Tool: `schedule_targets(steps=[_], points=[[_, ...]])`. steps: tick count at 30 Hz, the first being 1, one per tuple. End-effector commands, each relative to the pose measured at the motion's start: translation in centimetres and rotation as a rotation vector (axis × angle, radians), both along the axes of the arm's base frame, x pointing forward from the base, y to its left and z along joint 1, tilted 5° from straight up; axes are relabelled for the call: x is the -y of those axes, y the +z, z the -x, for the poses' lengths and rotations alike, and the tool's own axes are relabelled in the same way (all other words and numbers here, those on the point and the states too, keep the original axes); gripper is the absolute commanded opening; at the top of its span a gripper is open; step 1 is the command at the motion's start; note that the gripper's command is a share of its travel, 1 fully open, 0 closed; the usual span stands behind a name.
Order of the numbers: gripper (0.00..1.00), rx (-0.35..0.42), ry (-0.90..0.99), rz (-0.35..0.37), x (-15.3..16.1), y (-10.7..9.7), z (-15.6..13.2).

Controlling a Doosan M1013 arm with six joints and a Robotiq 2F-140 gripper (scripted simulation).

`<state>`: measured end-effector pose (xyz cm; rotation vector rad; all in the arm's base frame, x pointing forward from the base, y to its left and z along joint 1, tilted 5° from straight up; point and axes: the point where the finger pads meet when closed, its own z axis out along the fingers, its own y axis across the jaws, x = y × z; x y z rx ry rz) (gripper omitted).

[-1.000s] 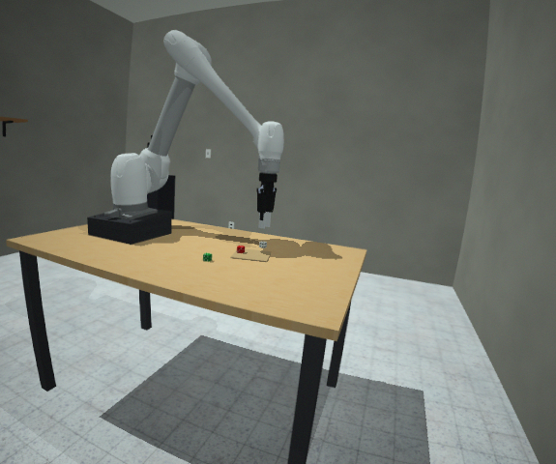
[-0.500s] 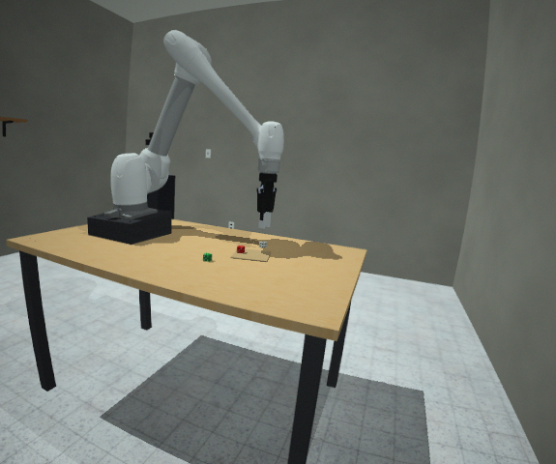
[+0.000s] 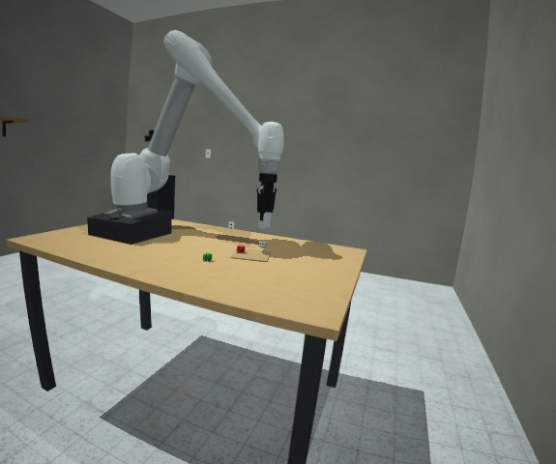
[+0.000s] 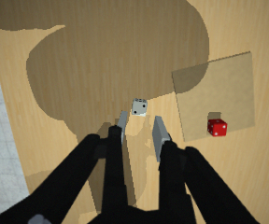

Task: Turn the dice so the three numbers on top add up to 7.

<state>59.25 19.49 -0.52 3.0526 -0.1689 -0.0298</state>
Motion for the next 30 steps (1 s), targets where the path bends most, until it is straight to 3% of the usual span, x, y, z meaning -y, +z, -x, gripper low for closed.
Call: schedule_targets(steps=[1, 30], points=[[0.25, 0.0, 0.0, -0.003, 0.0, -0.6, 0.0], [0.25, 0.0, 0.0, -0.003, 0.3, -4.0, 0.1]])
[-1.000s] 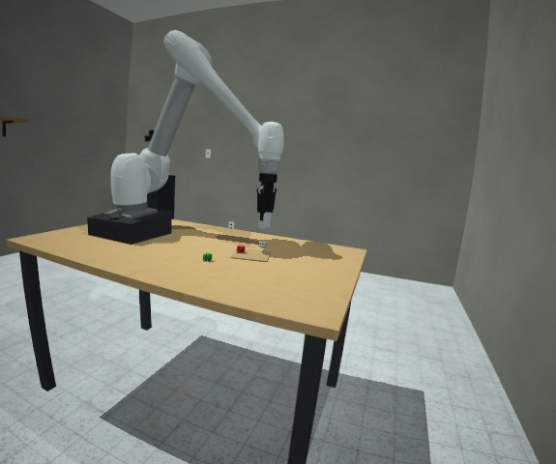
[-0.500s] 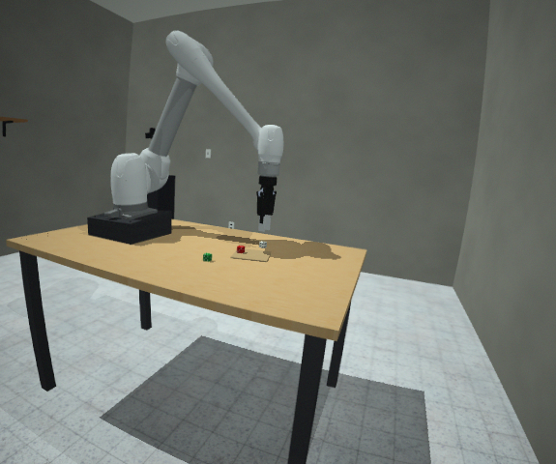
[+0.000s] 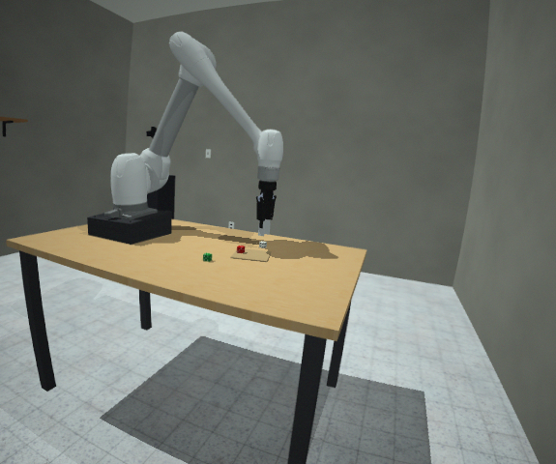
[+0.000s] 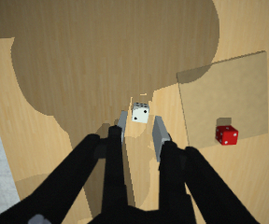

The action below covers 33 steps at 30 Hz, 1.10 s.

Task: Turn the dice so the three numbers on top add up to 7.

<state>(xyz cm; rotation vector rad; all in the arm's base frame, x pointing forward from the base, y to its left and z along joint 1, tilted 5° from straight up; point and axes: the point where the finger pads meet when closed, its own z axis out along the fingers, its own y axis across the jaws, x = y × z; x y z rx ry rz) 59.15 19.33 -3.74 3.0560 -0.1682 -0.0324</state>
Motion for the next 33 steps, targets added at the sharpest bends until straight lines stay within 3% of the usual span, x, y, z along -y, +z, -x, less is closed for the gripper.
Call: schedule_targets(steps=[1, 33], points=[[0.25, 0.002, 0.0, 0.001, 0.2, -0.9, 0.0], [0.25, 0.002, 0.0, 0.001, 0.3, -2.2, 0.0]])
